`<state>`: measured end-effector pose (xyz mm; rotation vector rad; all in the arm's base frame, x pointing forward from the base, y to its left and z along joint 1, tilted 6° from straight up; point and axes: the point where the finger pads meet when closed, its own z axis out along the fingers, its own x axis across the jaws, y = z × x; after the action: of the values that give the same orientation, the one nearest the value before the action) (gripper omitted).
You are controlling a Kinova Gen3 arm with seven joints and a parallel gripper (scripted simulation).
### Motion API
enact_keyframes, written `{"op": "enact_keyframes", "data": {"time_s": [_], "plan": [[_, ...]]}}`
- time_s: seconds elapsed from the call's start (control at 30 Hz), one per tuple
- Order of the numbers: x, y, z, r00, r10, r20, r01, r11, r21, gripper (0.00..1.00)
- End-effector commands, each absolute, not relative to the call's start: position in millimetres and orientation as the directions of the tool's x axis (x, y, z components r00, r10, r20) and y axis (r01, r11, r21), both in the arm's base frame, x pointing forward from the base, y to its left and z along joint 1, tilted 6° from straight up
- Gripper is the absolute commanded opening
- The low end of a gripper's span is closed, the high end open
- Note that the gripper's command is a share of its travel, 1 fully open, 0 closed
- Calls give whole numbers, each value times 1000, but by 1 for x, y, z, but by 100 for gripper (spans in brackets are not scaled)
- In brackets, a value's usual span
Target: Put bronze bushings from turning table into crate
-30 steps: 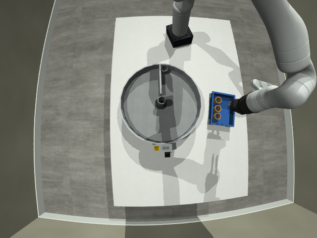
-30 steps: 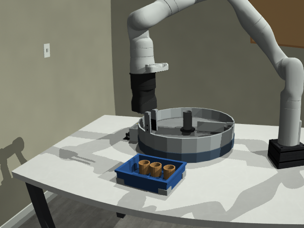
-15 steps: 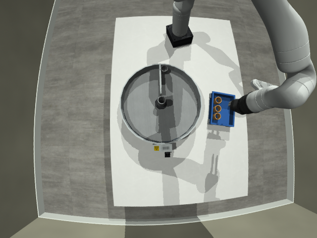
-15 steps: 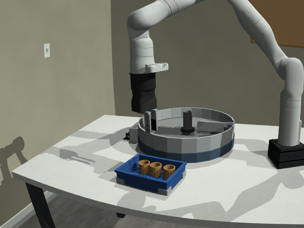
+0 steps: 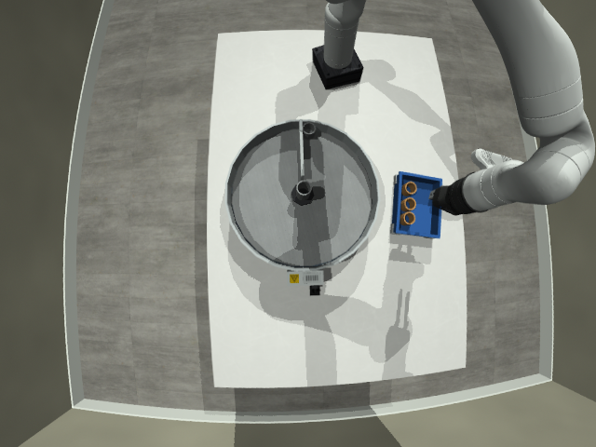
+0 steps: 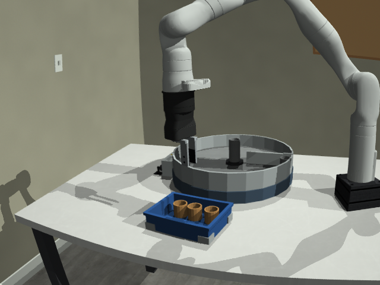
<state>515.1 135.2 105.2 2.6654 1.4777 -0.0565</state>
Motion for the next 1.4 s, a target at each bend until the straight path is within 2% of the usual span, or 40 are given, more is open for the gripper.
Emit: {"op": "enact_keyframes", "data": {"time_s": [0.0,0.23,0.27,1.37], "plan": [[516,136,106,530,844,-76,848,-526,65,47],[516,136,106,530,844,-76,848,-526,65,47],[516,136,106,530,844,-76,848,-526,65,100],[516,136,106,530,844,-76,848,-526,65,100]]}}
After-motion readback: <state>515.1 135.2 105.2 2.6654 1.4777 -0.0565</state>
